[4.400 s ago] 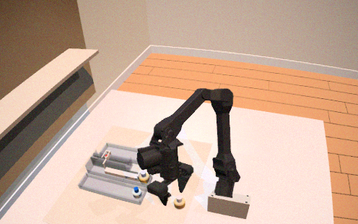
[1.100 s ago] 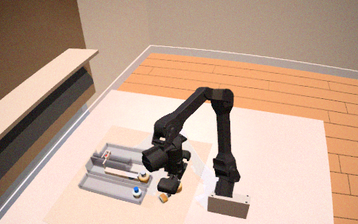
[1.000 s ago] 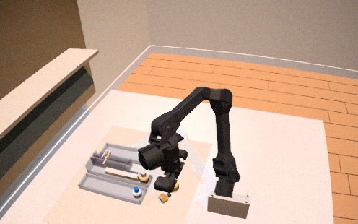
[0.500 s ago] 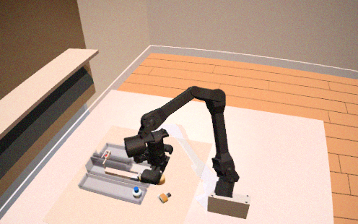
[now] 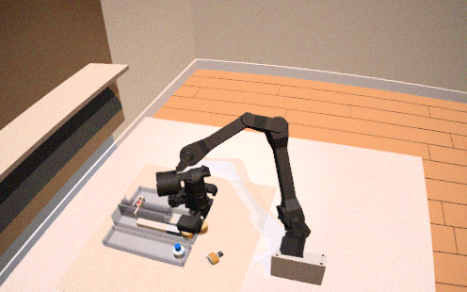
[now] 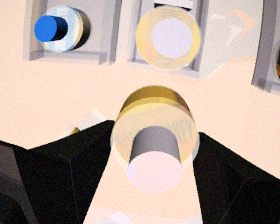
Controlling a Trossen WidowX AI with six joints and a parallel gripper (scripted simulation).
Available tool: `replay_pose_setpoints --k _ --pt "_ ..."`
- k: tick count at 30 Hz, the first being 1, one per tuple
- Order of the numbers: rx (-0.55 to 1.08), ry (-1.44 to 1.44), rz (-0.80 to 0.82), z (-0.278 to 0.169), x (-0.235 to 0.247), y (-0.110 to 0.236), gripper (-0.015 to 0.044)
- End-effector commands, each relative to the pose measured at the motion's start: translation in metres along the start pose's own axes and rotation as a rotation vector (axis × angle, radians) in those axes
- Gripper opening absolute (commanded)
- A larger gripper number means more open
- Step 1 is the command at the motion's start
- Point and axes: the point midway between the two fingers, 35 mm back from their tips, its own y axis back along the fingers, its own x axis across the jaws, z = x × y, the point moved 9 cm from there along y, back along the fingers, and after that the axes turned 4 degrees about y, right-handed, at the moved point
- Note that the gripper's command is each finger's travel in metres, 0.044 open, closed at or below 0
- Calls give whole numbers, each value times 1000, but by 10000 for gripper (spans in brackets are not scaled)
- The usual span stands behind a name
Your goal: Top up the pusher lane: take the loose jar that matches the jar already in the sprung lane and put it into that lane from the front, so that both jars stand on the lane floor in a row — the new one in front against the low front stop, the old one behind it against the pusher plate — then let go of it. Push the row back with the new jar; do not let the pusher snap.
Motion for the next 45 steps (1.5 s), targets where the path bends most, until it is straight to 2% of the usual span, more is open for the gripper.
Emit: replay_pose_setpoints --k 1,7,45 --pt "-1 5 -6 1 -2 -8 0" --pt "-1 4 -7 0 -2 -24 0" --pt "-2 4 -7 16 -3 -24 0"
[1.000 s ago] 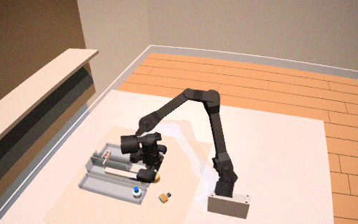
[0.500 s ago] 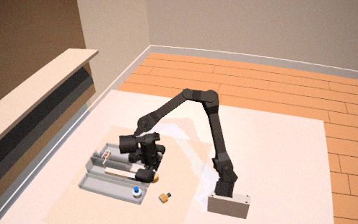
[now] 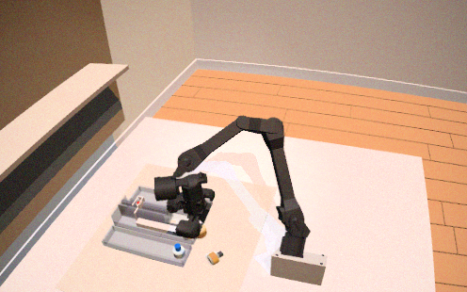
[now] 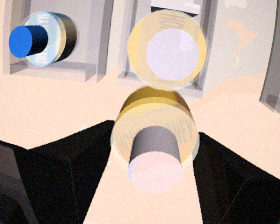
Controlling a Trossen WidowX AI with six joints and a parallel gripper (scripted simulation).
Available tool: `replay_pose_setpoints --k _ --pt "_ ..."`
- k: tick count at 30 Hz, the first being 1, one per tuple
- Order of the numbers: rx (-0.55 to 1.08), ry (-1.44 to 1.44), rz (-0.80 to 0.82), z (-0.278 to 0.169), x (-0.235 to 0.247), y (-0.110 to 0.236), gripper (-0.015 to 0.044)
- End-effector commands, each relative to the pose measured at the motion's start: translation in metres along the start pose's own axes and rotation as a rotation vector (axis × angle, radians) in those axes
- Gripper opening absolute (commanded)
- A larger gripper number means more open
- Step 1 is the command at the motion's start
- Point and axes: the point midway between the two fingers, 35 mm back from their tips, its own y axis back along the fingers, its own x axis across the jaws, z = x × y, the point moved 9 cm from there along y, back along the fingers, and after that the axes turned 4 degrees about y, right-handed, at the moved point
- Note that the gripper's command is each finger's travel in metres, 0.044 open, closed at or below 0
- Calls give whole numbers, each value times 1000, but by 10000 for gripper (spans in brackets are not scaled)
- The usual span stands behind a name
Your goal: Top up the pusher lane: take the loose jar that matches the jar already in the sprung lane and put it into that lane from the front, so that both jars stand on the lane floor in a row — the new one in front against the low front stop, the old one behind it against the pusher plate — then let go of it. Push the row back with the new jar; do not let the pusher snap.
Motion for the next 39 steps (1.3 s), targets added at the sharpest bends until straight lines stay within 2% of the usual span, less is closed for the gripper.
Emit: replay_pose_setpoints --k 1,39 --pt "-13 -9 -1 6 -1 0 0" --pt "-14 -10 -1 23 -3 -1 0"
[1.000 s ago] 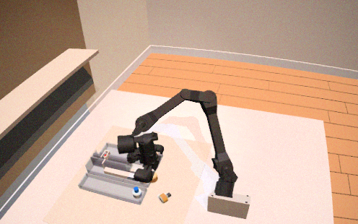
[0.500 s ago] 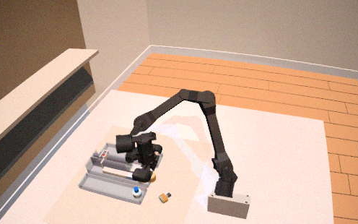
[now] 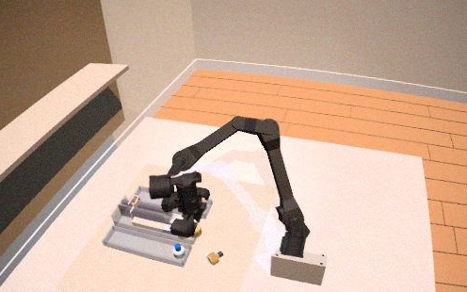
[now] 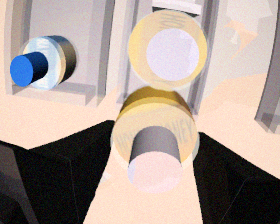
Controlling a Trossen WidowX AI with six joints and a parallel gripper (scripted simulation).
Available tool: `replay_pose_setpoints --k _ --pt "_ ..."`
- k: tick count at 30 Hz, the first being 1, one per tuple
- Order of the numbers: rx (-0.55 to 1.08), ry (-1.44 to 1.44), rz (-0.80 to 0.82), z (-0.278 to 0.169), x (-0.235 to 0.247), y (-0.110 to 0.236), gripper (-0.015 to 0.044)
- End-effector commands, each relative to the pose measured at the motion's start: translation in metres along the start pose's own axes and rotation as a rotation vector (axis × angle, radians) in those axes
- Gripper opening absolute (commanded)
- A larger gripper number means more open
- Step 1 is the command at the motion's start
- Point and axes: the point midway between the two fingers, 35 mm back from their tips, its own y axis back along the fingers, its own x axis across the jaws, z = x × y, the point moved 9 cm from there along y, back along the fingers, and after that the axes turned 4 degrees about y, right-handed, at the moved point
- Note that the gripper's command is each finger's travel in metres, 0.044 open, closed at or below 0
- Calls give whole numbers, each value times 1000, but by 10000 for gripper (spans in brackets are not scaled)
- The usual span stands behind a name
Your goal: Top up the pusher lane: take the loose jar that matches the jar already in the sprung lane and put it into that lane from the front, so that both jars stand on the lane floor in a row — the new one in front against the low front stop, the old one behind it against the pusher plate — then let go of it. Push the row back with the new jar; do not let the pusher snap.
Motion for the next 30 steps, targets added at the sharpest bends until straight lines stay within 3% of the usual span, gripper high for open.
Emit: replay_pose_setpoints --k 1,30 --pt "-13 -10 -7 6 -1 -1 0" --pt "-14 -10 -7 19 -4 -3 0"
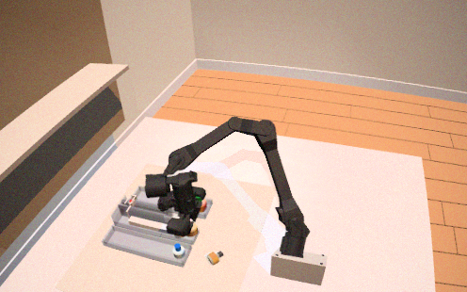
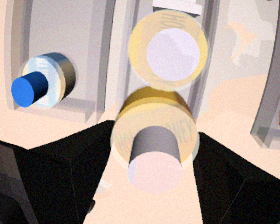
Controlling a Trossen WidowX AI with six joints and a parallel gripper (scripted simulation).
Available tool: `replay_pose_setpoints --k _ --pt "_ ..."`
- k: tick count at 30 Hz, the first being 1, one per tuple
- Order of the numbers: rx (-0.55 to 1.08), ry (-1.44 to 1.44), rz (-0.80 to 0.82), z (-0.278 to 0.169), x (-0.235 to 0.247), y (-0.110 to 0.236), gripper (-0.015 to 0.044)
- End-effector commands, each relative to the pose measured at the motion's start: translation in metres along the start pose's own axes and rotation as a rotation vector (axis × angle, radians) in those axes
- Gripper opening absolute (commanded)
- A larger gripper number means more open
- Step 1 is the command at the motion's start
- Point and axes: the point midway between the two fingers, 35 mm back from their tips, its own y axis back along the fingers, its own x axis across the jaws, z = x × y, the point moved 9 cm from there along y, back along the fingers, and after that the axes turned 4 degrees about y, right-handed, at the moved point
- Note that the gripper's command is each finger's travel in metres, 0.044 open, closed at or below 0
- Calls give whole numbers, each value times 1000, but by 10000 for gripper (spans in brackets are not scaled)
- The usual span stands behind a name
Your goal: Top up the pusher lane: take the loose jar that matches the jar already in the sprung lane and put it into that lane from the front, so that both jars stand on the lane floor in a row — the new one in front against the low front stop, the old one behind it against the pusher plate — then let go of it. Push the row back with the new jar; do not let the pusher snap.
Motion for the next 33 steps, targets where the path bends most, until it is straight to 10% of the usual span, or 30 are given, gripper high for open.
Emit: replay_pose_setpoints --k 1,33 --pt "-12 -13 -10 7 -2 -2 0" --pt "-12 -13 -10 18 -5 -2 0"
